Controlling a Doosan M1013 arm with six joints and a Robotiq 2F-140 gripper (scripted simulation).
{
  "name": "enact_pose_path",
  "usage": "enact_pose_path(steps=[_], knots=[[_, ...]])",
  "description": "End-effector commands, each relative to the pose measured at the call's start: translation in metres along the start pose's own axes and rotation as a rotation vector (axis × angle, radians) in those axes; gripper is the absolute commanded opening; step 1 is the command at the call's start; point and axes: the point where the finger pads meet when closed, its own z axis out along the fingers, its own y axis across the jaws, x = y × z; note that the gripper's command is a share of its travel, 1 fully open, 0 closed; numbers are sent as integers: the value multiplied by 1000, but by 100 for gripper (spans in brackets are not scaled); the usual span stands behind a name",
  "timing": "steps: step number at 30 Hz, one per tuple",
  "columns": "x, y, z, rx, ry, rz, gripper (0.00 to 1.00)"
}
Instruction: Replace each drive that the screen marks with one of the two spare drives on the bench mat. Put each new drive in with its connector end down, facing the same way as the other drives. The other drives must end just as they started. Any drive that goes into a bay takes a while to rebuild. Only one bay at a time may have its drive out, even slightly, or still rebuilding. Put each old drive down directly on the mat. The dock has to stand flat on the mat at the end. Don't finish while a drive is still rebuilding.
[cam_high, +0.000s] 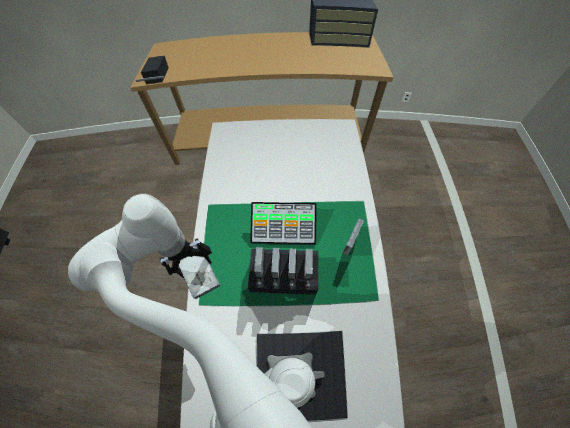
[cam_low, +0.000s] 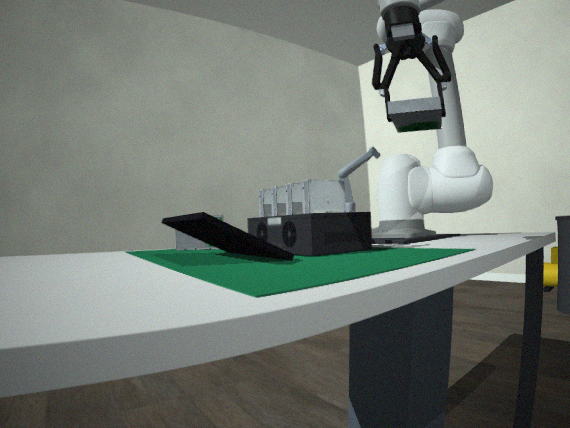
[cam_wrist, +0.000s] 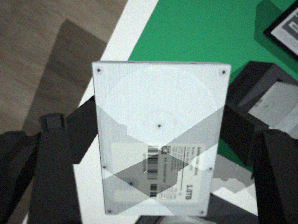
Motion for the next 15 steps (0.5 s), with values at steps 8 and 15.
enact_pose_path(steps=[8,15], knots=[[0,0,-1,0,1,33,10],[0,0,-1,0,1,113,10]])
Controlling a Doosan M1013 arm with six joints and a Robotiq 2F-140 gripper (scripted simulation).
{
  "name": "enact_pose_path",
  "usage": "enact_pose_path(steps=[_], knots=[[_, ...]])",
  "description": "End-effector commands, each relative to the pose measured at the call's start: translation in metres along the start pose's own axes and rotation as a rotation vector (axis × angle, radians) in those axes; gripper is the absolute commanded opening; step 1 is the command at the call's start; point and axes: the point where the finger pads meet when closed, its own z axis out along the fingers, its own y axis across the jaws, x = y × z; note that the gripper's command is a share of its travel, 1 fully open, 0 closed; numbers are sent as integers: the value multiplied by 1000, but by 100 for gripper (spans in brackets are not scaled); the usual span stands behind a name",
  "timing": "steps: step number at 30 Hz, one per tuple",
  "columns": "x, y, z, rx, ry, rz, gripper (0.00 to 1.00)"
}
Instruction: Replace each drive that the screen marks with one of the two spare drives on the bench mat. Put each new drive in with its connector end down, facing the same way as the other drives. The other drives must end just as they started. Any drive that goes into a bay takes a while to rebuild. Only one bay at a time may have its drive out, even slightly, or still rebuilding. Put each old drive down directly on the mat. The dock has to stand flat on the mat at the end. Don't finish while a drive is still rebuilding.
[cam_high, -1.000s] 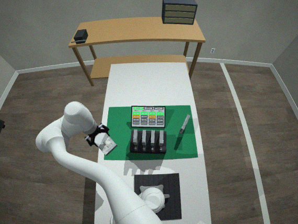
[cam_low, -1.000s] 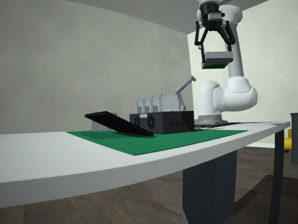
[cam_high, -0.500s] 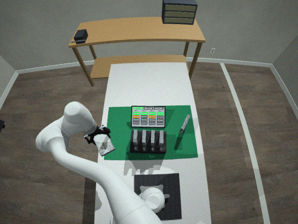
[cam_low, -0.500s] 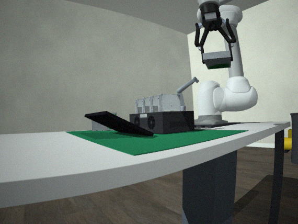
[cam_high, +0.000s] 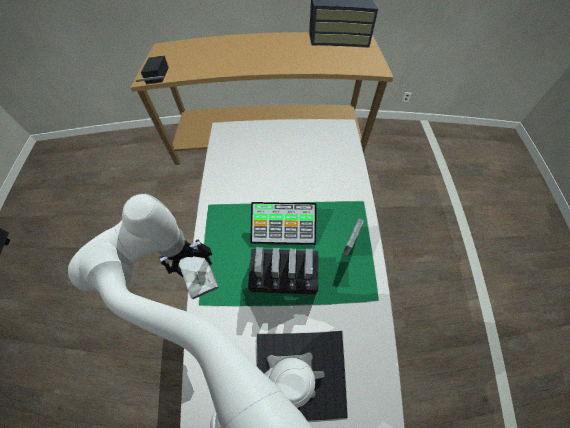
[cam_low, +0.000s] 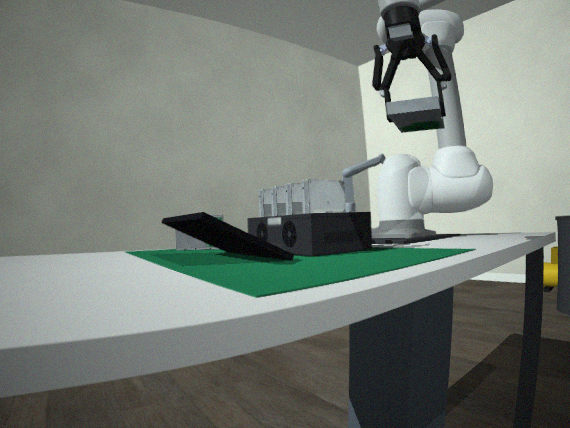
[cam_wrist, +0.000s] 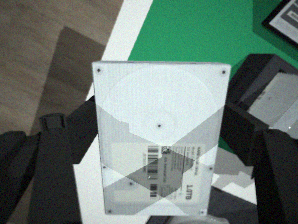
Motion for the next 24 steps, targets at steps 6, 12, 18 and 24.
enact_pose_path(steps=[6,12,18,24], knots=[[0,0,-1,1,1,193,10],[0,0,-1,1,1,331,10],[0,0,-1,1,1,381,10],[0,0,-1,1,1,395,10]])
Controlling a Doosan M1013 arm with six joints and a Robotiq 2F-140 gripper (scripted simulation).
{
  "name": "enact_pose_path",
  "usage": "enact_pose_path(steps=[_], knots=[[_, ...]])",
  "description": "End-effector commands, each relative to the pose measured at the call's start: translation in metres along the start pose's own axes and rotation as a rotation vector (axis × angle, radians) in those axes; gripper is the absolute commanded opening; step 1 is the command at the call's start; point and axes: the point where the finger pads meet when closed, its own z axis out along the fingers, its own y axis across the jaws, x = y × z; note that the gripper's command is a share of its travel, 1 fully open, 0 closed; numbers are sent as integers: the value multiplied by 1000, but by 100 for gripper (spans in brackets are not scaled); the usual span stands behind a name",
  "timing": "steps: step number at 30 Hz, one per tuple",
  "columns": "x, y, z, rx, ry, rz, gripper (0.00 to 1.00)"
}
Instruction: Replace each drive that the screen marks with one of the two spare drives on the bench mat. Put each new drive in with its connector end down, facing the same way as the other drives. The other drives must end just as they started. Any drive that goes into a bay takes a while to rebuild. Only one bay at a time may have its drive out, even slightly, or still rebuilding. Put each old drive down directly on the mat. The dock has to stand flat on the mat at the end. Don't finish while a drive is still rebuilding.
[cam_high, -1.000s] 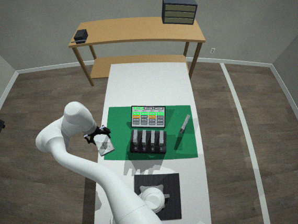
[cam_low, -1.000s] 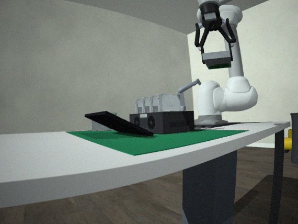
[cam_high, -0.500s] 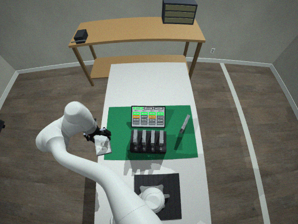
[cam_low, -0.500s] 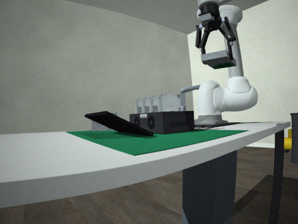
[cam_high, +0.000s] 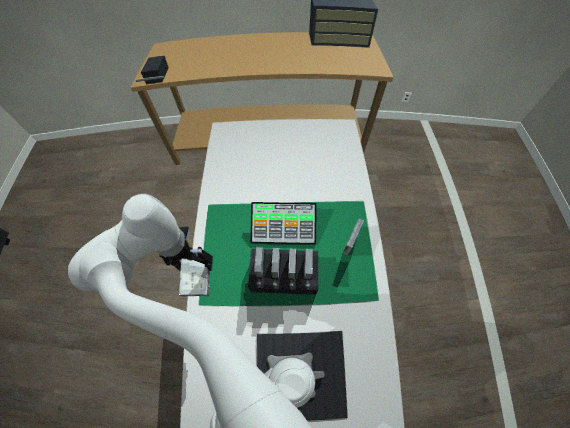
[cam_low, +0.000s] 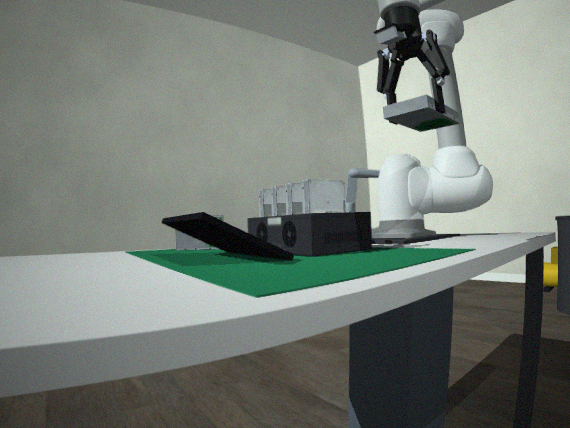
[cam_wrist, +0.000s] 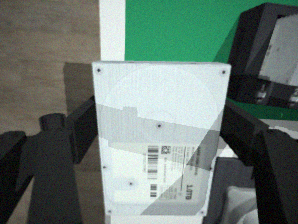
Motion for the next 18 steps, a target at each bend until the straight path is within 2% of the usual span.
enact_pose_path(steps=[1,9,18], knots=[[0,0,-1,1,1,2,10],[0,0,-1,1,1,49,10],[0,0,-1,1,0,256,10]])
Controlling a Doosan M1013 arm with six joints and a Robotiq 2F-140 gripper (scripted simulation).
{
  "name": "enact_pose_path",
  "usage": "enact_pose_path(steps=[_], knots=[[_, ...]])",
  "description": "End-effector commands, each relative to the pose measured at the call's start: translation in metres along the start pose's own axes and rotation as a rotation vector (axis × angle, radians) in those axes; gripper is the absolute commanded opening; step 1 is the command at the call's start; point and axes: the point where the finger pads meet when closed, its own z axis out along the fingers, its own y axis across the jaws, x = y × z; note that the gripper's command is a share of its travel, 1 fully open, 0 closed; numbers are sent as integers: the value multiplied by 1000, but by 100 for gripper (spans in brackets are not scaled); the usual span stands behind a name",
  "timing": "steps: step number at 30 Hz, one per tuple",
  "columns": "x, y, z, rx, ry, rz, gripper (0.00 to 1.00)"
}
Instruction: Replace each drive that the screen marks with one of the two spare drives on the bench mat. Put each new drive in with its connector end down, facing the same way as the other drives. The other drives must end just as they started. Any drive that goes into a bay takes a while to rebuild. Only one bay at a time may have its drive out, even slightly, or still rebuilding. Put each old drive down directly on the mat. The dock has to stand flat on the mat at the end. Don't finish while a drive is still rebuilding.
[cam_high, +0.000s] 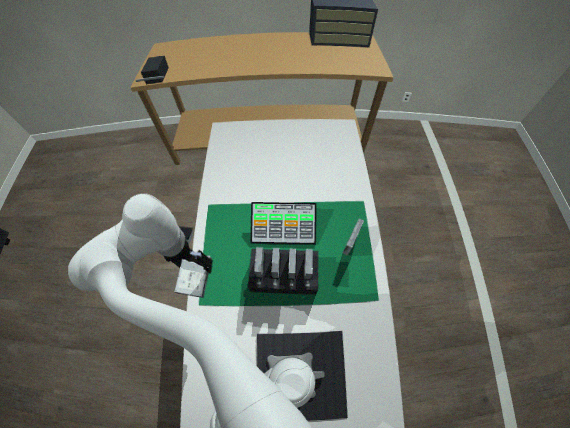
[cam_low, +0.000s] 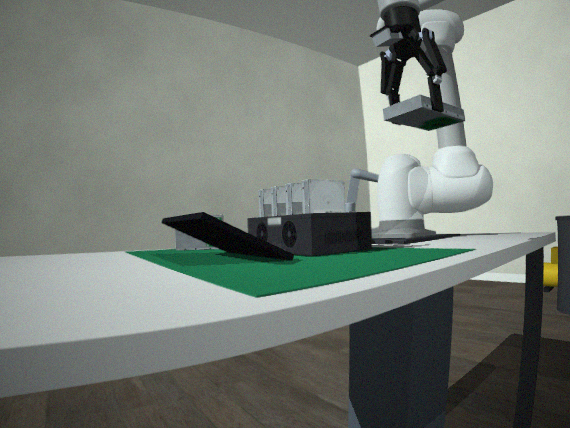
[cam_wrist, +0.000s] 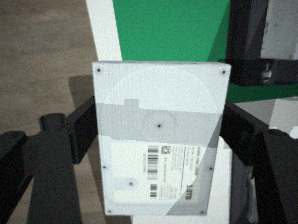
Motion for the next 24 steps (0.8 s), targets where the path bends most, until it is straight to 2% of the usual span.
enact_pose_path(steps=[1,12,24], knots=[[0,0,-1,-1,2,102,10],[0,0,-1,0,2,263,10],[0,0,-1,0,2,291,10]])
